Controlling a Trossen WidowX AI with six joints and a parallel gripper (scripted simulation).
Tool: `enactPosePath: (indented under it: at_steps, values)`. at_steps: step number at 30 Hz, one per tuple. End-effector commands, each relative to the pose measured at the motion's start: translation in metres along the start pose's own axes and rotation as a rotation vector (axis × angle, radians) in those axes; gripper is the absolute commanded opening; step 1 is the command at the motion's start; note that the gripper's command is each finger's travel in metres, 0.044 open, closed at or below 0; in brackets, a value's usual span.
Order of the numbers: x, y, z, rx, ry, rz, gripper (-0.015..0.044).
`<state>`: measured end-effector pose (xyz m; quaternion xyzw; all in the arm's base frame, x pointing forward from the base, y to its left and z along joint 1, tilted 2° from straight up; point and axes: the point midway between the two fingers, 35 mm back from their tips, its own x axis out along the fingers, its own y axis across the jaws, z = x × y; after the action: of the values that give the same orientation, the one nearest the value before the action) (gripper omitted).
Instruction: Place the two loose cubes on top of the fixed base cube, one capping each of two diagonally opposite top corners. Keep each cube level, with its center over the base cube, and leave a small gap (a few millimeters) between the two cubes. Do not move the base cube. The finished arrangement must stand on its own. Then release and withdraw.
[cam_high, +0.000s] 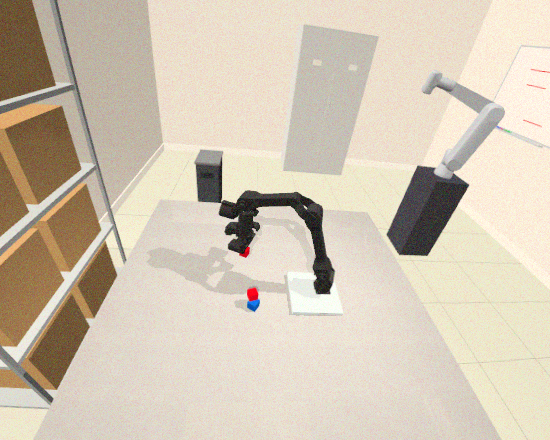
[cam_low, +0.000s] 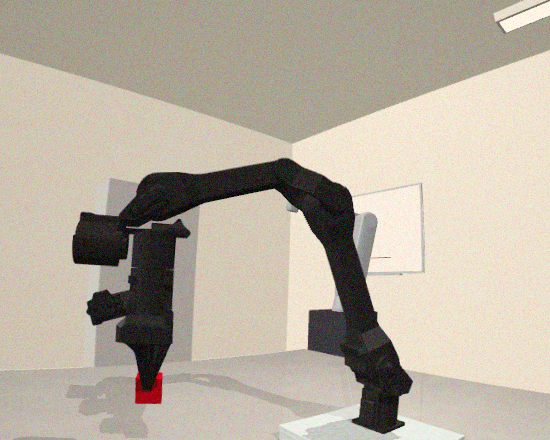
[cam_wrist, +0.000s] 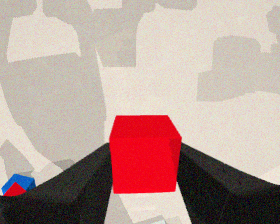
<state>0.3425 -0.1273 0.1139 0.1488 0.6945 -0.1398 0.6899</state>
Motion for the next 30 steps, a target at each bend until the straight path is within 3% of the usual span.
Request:
enactPosePath:
  at_steps: [1, 30]
  values:
    - [-0.013, 0.0, 0.0, -0.005, -0.005, -0.001, 0.0105]
    - [-0.023, 0.069, -0.029, 0.283, -0.003, 0.006, 0.0105]
